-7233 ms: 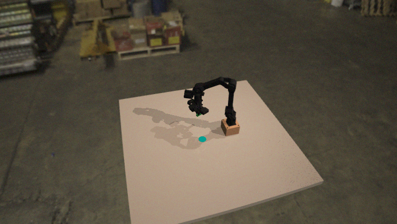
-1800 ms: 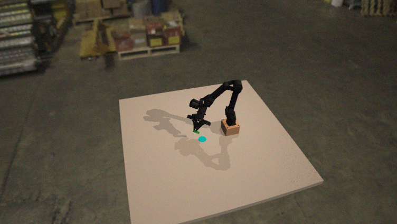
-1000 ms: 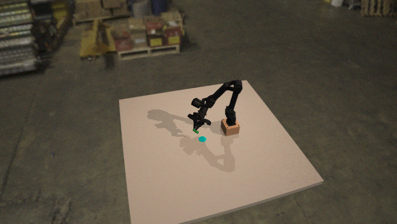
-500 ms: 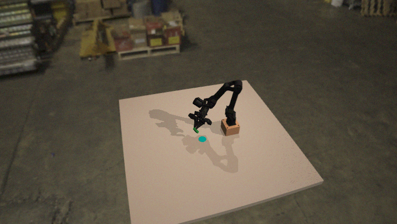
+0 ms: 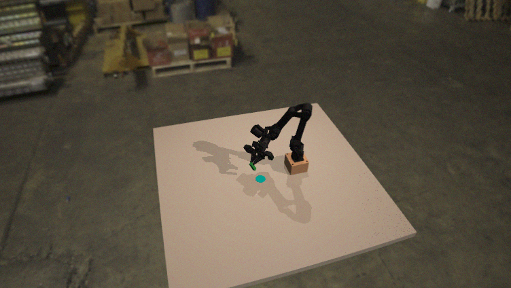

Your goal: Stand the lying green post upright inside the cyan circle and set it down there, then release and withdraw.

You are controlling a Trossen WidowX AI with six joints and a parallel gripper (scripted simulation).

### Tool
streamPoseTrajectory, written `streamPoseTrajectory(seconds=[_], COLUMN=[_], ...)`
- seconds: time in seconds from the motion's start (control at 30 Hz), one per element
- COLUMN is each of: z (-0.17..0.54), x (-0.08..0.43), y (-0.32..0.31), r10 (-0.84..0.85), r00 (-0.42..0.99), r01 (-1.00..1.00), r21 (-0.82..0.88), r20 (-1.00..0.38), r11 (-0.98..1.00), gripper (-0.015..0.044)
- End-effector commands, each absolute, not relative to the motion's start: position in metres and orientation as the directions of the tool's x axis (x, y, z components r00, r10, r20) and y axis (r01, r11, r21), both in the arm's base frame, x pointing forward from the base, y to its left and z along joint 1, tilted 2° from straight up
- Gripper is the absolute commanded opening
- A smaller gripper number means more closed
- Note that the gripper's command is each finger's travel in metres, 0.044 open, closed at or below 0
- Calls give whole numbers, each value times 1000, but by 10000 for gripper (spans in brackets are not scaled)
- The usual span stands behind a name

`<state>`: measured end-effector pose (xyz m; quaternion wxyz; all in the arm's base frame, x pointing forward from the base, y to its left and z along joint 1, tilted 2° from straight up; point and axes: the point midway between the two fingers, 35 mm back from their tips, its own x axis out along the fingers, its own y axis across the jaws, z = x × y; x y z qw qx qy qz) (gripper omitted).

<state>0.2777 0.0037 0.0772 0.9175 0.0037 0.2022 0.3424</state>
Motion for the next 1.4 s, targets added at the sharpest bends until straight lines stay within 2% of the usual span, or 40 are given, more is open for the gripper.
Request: streamPoseTrajectory(seconds=[0.0,1.37], z=[78,91], x=[273,240], y=[3,2], r10=[637,681], r00=[692,720], r01=[-631,-682], r21=[143,47], r20=[-340,-132], r11=[762,730], gripper=[23,23])
